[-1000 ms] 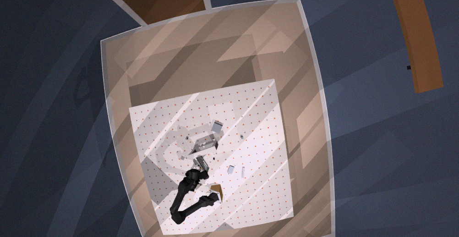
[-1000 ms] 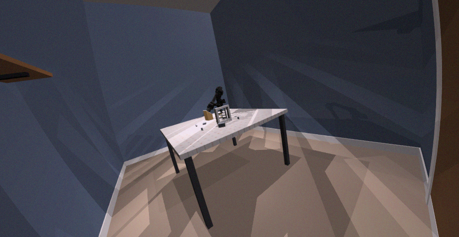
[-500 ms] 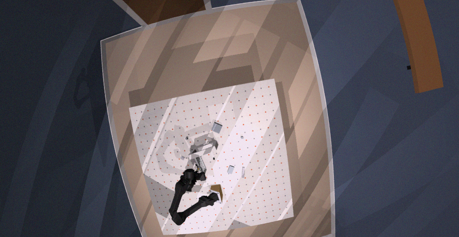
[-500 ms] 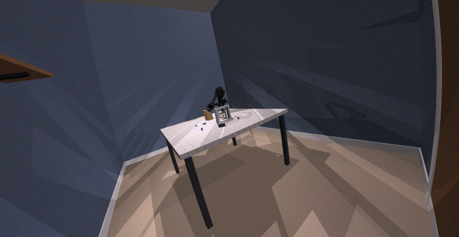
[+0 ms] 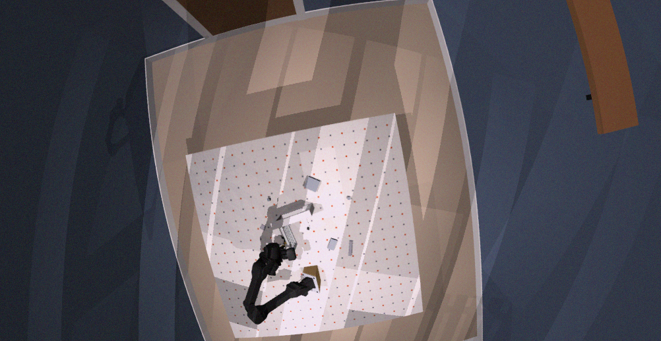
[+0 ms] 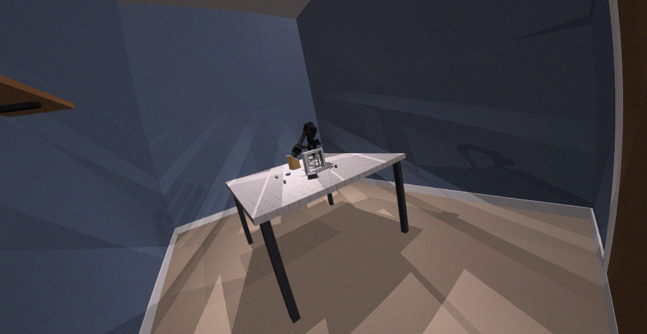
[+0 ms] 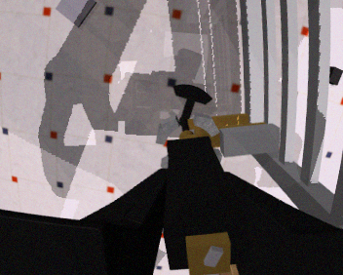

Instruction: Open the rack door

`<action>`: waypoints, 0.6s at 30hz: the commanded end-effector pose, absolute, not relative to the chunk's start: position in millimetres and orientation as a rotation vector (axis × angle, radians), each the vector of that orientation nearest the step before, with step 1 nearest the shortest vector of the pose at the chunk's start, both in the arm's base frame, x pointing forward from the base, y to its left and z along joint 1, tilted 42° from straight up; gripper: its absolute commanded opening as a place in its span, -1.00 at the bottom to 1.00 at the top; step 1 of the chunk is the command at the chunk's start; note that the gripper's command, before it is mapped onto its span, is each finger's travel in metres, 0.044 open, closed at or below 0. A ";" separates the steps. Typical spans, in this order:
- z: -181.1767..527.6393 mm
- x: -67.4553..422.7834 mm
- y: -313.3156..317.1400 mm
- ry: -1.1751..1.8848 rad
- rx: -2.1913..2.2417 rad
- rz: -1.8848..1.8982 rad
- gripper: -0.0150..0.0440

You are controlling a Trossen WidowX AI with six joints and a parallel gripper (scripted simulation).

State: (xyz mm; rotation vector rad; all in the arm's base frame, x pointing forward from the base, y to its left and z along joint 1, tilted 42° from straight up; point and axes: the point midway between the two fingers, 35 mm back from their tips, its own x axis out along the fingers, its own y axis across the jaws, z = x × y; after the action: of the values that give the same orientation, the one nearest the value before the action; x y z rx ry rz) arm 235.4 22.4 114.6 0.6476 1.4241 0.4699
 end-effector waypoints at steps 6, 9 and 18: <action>115.4 235.5 22.6 1.425 0.658 0.465 0.48; 117.7 235.6 20.3 1.425 0.657 0.465 0.48; 126.6 235.5 11.5 1.425 0.654 0.463 0.48</action>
State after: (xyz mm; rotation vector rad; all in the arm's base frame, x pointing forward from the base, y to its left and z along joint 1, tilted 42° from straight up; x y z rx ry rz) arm 235.4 15.1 123.7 0.6606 1.4242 0.4621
